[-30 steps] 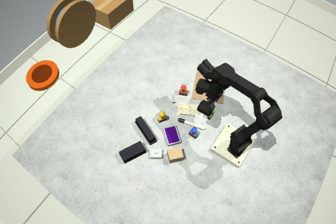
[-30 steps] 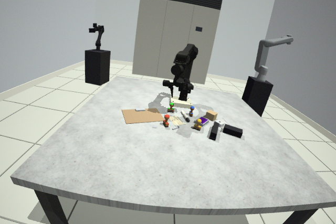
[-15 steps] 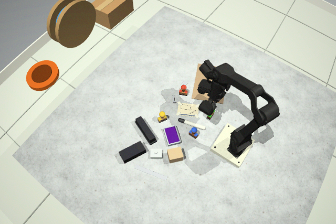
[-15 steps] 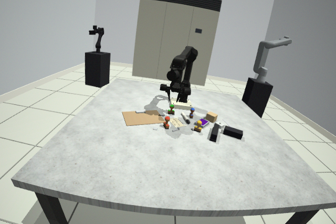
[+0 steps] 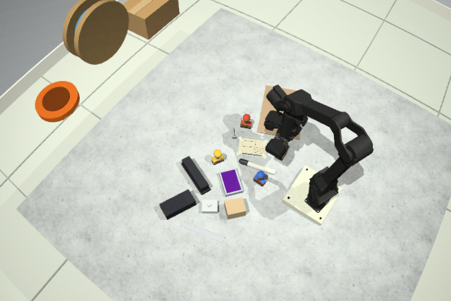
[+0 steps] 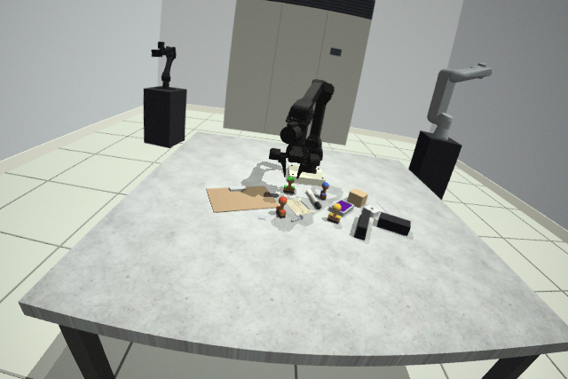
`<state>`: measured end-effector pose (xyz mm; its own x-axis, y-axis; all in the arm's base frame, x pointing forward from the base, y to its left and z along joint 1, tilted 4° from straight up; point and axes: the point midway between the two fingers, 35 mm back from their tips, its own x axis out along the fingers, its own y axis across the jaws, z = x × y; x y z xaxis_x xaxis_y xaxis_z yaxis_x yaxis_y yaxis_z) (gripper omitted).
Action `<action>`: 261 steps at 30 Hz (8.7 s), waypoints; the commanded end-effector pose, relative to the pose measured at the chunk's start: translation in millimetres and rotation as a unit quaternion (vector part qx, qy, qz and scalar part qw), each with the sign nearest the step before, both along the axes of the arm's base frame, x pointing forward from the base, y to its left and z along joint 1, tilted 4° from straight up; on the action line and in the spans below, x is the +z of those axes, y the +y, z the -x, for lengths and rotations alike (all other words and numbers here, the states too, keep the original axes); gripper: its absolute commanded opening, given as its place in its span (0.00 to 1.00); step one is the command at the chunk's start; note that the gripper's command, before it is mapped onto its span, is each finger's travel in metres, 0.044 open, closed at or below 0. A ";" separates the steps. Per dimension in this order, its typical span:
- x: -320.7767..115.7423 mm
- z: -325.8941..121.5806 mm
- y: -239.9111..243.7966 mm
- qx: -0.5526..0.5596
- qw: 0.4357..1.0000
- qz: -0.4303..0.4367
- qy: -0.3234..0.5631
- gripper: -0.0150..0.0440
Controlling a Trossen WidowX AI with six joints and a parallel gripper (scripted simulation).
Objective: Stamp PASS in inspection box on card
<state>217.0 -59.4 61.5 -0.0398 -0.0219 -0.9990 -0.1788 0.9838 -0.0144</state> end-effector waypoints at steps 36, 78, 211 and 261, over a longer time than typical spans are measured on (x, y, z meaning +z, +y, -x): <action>-39.4 5.3 -0.6 0.000 1.000 -0.001 0.003 0.54; -22.8 2.6 -0.5 0.000 1.000 -0.001 0.003 0.25; 30.7 -50.2 108.1 0.000 1.000 -0.006 0.000 0.25; 7.5 -52.4 210.5 0.001 1.000 -0.009 0.002 0.25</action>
